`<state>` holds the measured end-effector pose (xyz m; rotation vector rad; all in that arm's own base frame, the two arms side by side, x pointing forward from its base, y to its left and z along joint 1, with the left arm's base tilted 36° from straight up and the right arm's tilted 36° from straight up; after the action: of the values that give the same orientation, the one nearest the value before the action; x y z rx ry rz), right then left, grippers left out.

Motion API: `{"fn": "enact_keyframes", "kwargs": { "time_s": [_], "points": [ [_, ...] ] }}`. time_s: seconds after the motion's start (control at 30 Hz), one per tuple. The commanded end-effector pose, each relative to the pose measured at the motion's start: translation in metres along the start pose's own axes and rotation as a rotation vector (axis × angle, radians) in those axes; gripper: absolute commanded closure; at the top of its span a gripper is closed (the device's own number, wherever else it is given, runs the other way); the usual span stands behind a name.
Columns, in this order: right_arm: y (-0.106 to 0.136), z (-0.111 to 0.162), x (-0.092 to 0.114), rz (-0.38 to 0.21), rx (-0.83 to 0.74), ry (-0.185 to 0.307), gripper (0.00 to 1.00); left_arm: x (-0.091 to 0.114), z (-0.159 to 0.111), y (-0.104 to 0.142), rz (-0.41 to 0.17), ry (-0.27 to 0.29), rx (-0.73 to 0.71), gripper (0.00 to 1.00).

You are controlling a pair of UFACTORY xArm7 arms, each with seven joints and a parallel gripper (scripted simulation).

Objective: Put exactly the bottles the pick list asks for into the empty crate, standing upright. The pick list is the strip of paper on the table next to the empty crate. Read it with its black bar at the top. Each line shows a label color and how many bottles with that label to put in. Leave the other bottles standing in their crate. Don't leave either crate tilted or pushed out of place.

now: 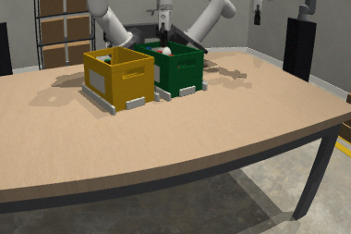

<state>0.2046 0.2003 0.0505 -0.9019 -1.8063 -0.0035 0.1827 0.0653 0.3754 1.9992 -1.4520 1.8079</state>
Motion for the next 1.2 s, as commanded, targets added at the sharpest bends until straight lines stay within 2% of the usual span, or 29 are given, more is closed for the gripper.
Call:
{"fn": "enact_keyframes", "kwargs": {
  "time_s": [0.0, 1.17],
  "points": [
    [0.001, 0.0, -0.001, -0.004, 0.0, 0.0, 1.0, 0.001, 0.0, -0.001, 0.003, 0.001, 0.001, 0.0],
    [0.001, 0.0, -0.016, -0.004, 0.0, 0.0, 1.0, 0.001, 0.0, -0.001, 0.003, 0.001, 0.001, 0.0]
  ]
}}
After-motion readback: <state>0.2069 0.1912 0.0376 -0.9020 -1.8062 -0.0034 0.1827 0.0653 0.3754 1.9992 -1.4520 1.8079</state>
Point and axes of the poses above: on each arm, the point where the finger pads meet when closed, its own x axis back along the fingers, its own z axis across the jaws, y = z × x, the point moved 10 cm from there along x, back along the fingers, and after that the axes turned 3 degrees about -x, right-handed, at the moved point
